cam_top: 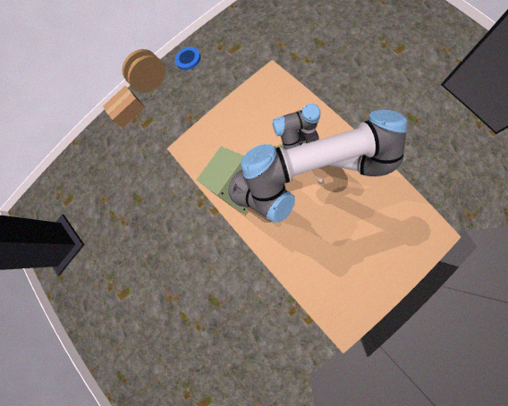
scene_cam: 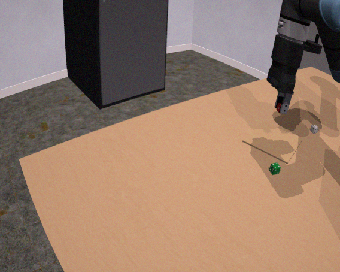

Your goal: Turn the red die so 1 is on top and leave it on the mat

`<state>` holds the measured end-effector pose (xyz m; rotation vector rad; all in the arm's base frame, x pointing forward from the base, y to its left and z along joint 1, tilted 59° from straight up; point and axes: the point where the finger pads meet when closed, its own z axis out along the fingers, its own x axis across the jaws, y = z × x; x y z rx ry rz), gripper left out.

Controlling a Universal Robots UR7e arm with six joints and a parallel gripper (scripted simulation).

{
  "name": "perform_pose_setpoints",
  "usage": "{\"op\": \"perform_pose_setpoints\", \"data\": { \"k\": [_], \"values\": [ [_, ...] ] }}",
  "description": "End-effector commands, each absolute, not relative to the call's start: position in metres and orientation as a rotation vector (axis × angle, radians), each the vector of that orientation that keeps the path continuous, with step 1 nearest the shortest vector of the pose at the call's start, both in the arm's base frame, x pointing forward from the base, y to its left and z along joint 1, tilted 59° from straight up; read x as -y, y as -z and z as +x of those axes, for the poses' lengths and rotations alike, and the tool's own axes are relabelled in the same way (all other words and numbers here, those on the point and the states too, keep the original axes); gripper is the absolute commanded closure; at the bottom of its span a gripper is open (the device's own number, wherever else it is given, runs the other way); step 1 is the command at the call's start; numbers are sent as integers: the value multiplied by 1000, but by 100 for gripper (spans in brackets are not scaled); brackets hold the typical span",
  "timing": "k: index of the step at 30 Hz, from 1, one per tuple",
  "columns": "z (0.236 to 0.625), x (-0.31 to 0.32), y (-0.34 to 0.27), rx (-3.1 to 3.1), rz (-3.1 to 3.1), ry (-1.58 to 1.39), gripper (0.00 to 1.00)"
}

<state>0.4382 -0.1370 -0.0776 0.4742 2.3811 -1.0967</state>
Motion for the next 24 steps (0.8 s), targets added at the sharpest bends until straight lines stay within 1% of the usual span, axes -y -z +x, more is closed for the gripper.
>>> {"op": "perform_pose_setpoints", "data": {
  "k": [1, 11, 13, 24],
  "values": [
    [438, 137, 77, -2413, 445, 998, 60],
    [437, 139, 76, -2498, 350, 669, 60],
    [437, 139, 76, -2498, 350, 669, 60],
    [436, 142, 75, -2553, 228, 259, 60]
  ]
}}
